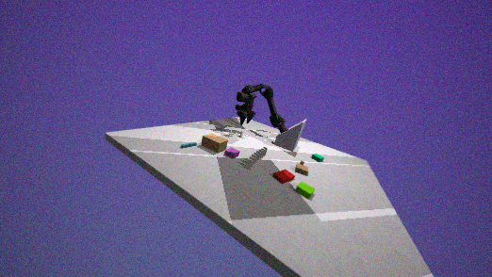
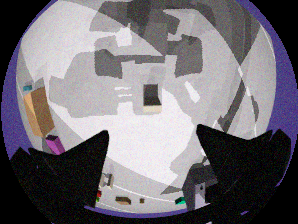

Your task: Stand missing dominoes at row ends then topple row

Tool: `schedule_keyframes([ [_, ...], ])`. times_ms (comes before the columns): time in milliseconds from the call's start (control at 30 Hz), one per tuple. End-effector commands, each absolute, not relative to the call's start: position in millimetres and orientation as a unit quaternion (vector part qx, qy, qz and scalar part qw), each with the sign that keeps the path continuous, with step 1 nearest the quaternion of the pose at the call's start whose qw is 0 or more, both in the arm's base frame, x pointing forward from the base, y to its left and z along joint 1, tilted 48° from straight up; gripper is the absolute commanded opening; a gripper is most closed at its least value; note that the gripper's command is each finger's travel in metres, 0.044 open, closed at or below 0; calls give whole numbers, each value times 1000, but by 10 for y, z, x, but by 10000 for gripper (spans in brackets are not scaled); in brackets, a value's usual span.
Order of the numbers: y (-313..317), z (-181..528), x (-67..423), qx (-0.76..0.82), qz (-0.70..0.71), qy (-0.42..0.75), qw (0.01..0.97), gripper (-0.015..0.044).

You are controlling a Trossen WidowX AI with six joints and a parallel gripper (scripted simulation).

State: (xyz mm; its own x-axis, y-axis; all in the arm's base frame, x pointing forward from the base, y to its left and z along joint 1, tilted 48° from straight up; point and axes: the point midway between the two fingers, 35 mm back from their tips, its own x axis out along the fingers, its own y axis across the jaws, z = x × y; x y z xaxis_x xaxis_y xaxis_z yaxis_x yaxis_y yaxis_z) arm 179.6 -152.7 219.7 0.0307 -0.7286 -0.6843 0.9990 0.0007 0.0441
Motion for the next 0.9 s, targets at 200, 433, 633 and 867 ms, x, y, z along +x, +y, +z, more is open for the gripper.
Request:
schedule_keyframes([
  [200, -1746, 2028, 1806, 274, -660, 239, 658, 440],
  [433, -2020, 1804, 1778, 270, -660, 236, 660, 440],
  [633, -2070, 1759, 1780, 270, -660, 236, 660, 440],
  [867, -2132, 1705, 1780, 269, -661, 235, 660, 440],
])
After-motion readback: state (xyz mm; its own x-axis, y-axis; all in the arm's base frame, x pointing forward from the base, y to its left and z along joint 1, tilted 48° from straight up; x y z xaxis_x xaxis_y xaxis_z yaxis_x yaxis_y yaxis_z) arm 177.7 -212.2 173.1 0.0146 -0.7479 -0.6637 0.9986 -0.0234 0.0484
